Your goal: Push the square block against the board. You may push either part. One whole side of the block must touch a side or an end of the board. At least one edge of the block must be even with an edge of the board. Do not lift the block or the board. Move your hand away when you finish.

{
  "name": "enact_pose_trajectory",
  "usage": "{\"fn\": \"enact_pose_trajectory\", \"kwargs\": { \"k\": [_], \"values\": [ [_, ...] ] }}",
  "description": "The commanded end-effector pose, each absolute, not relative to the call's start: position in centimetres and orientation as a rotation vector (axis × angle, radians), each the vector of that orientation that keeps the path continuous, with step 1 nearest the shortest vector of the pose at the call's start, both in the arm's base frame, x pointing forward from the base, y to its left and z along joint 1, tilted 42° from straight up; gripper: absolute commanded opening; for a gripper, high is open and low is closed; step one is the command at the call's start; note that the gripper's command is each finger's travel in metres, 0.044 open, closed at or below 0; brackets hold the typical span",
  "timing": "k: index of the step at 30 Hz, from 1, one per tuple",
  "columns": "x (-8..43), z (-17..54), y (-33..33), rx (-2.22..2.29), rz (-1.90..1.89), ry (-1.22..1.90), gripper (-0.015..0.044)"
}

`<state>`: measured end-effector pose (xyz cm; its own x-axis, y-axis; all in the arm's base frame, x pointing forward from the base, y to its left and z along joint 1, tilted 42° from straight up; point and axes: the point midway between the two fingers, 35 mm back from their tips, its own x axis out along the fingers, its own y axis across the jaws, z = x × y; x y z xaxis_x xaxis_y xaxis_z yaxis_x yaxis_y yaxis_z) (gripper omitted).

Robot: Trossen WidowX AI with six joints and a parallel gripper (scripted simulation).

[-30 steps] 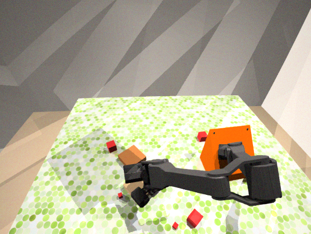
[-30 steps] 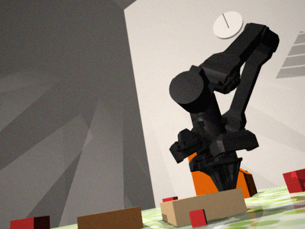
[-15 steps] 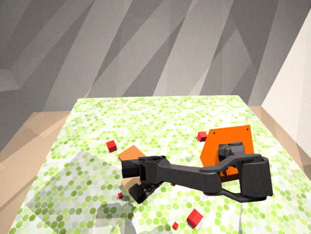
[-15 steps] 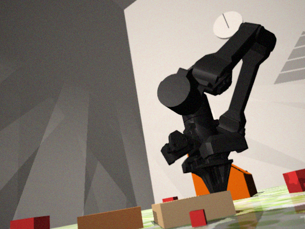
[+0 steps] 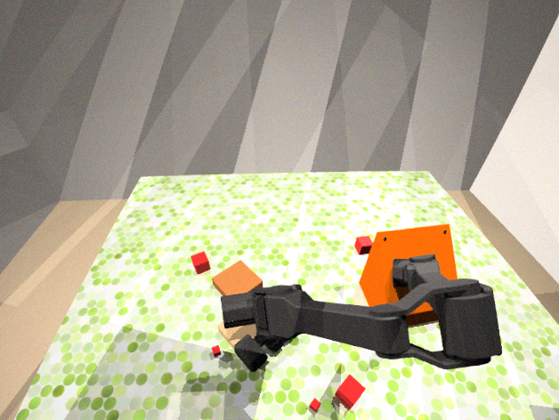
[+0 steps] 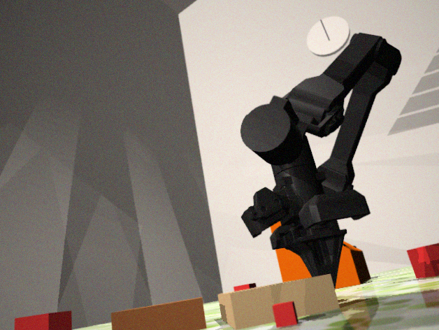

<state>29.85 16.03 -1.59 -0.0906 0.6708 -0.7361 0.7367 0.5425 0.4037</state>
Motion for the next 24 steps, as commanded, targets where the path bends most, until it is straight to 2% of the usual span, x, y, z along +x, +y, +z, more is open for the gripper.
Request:
{"fn": "enact_pose_trajectory", "kwargs": {
  "k": [1,18,24],
  "values": [
    [29.2,-1.2,16.3,1.163,-0.087,1.803,0.0],
    [27.4,0.2,17.7,1.165,-0.086,1.804,0.0],
    [28.3,4.1,13.8,1.164,-0.087,1.804,0.0]
  ]
}}
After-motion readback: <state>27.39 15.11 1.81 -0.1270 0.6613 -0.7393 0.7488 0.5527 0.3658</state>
